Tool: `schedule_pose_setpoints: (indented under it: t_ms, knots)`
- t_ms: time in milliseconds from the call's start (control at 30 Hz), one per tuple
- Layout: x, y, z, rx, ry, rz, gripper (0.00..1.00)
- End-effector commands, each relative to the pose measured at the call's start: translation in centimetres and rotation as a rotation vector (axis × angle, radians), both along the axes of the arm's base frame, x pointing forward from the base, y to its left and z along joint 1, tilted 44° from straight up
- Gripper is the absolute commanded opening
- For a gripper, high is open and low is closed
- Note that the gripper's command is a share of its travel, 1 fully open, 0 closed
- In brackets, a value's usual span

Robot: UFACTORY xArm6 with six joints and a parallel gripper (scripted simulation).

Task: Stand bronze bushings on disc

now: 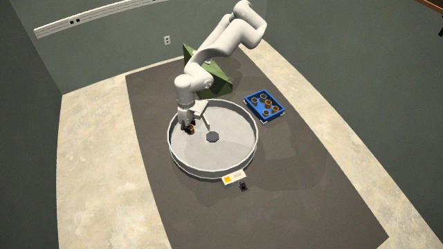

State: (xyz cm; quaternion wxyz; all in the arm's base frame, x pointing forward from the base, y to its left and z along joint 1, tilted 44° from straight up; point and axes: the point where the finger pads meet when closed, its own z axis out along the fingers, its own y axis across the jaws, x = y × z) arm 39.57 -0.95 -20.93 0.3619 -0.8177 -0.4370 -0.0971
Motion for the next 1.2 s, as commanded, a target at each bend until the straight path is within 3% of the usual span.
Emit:
schedule_pose_setpoints:
  t_ms: [0, 267, 1167]
  knots:
    - [0.4, -1.2, 1.2, -0.002, -0.004, -0.002, 0.49]
    - [0.9, -3.1, 3.3, -0.002, -0.004, -0.002, 0.49]
    - [0.7, -2.4, 4.2, -0.006, 0.013, -0.020, 0.48]
